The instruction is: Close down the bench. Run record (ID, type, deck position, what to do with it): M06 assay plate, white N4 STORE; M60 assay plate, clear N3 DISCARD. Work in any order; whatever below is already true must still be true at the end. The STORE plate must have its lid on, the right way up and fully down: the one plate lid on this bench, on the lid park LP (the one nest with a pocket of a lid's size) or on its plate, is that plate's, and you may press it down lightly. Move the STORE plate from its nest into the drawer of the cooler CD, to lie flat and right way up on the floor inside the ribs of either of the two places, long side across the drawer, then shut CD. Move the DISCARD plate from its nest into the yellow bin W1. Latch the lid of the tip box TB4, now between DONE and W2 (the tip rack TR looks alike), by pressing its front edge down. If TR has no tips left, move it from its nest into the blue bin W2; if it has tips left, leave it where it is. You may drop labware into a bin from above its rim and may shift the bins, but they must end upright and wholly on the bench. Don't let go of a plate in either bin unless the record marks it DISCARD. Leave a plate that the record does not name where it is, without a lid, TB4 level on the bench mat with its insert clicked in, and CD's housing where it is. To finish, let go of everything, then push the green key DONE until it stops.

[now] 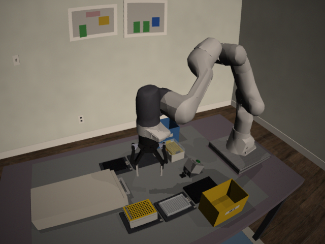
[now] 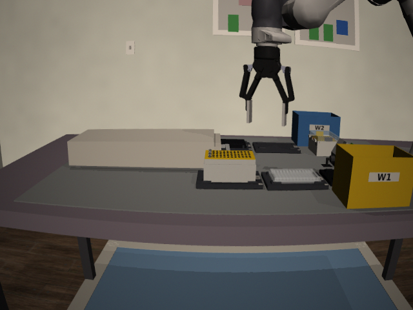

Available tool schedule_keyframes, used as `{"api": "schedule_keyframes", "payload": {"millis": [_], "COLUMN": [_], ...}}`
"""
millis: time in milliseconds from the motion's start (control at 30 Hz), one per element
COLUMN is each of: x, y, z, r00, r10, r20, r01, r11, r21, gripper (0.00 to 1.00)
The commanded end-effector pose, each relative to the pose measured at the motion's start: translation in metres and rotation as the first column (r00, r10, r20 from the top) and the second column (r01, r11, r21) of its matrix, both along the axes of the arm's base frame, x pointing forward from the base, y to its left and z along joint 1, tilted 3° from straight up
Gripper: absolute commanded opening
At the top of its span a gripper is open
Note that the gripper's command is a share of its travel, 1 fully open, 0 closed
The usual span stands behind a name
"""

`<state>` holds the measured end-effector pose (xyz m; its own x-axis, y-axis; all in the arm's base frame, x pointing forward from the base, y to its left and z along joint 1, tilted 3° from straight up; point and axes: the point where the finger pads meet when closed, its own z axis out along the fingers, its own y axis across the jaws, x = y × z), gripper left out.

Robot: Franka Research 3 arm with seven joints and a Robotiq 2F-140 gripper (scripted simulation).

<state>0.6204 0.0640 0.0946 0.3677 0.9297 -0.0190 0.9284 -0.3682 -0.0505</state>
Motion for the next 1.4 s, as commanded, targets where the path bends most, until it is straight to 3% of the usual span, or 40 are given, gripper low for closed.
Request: {"api": "schedule_keyframes", "payload": {"millis": [0,300,800,867,900,1100,1367], "x": [-0.004,-0.017,-0.044,-0.044,-0.046,-0.057,-0.066], "y": [0.015,0.04,0.093,0.093,0.096,0.118,0.136], "z": [0.003,0.006,0.012,0.012,0.012,0.015,0.017], "r00": [0.961,0.895,0.621,0.621,0.566,0.428,0.415], "r10": [-0.276,-0.447,-0.784,-0.784,-0.824,-0.904,-0.91], "r20": [0.006,0.007,0.017,0.017,0.019,0.024,0.024], "r01": [0.276,0.447,0.784,0.784,0.824,0.904,0.909], "r11": [0.961,0.895,0.62,0.62,0.566,0.427,0.414], "r21": [-0.003,-0.013,-0.033,-0.033,-0.034,-0.038,-0.038], "gripper": [0.66,0.66,0.66,0.66,0.66,0.66,0.66]}}
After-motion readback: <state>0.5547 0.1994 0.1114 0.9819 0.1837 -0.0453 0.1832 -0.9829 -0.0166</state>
